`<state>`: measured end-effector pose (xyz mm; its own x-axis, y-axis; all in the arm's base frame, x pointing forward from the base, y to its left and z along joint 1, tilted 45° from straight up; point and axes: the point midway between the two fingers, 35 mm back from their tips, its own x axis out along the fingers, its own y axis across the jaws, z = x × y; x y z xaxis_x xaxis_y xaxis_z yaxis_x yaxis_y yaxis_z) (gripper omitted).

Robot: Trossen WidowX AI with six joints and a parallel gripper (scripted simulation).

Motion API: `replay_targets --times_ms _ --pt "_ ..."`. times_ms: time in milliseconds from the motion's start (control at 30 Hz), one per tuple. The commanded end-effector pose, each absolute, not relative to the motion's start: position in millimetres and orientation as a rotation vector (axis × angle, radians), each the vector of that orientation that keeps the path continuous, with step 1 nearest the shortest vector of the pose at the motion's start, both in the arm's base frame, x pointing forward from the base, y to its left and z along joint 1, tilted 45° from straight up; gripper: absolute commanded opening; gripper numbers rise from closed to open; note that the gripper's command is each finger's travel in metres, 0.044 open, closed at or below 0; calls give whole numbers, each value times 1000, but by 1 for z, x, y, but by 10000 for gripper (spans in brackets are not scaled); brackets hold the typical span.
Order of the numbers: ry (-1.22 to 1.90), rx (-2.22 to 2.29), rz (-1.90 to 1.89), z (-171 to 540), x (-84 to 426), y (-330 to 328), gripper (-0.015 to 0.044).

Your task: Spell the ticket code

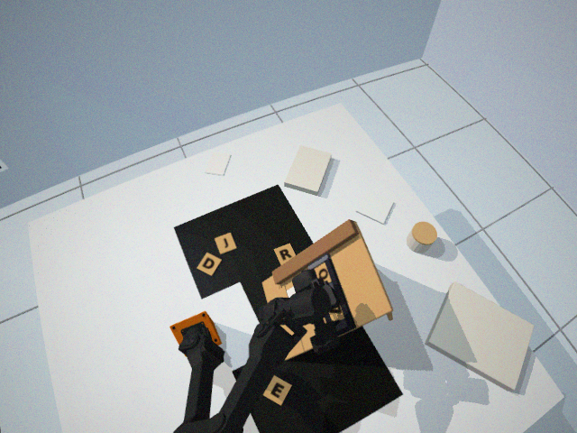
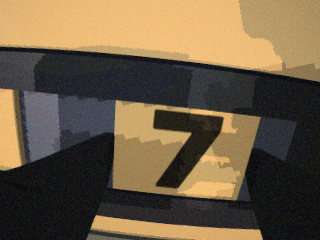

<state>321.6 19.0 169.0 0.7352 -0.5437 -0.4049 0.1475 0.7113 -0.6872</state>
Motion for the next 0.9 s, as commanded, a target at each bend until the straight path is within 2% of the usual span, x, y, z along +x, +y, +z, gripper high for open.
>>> replay_targets --times_ms 0,867 --pt "640 -679 -420 166 322 20 0" --pt "640 -679 -420 154 325 33 0"
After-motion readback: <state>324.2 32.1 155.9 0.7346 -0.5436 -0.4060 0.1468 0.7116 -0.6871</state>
